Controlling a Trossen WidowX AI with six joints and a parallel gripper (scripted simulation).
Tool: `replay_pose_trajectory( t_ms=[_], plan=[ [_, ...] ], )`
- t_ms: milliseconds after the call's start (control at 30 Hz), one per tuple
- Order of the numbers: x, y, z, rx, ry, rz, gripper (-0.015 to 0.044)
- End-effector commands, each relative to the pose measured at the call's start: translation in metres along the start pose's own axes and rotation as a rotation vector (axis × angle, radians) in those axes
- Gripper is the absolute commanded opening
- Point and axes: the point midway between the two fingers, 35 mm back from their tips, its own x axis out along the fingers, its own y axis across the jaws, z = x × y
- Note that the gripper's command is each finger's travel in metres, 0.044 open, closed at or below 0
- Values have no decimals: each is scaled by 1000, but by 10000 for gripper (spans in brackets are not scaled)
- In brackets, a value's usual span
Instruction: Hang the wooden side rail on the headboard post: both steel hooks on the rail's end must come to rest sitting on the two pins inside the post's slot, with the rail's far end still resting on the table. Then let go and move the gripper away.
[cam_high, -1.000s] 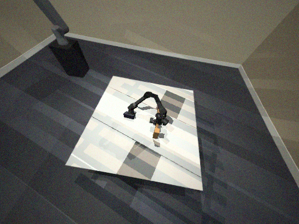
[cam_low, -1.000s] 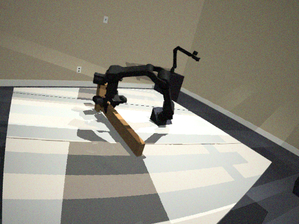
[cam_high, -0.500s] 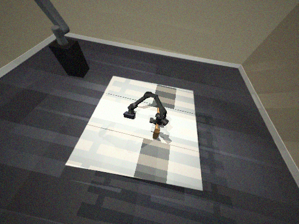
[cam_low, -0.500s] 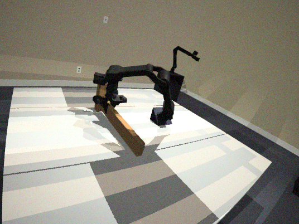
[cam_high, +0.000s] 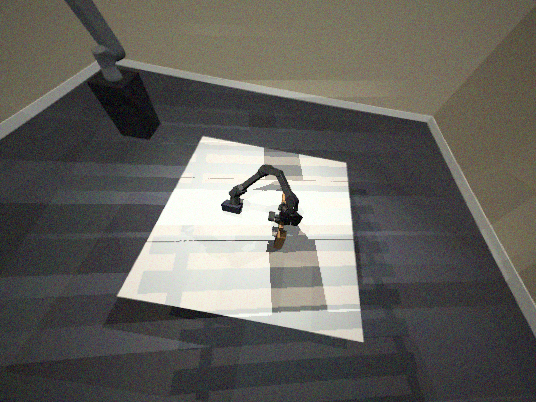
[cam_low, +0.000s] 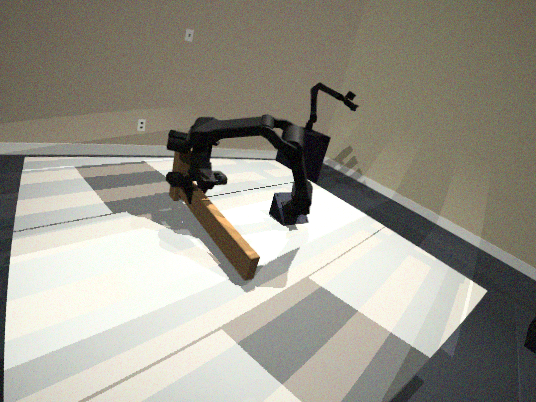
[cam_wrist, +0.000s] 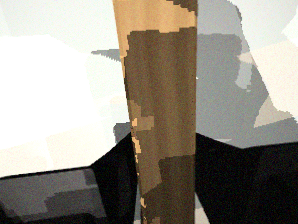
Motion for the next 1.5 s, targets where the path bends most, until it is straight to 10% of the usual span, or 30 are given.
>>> replay_pose_trajectory(
  t_ms=[0,1467],
  plan=[
    [-5,-1,-4,0,8,-11,0],
    [-7,-1,-8,0,8,-11,0]
  ],
)
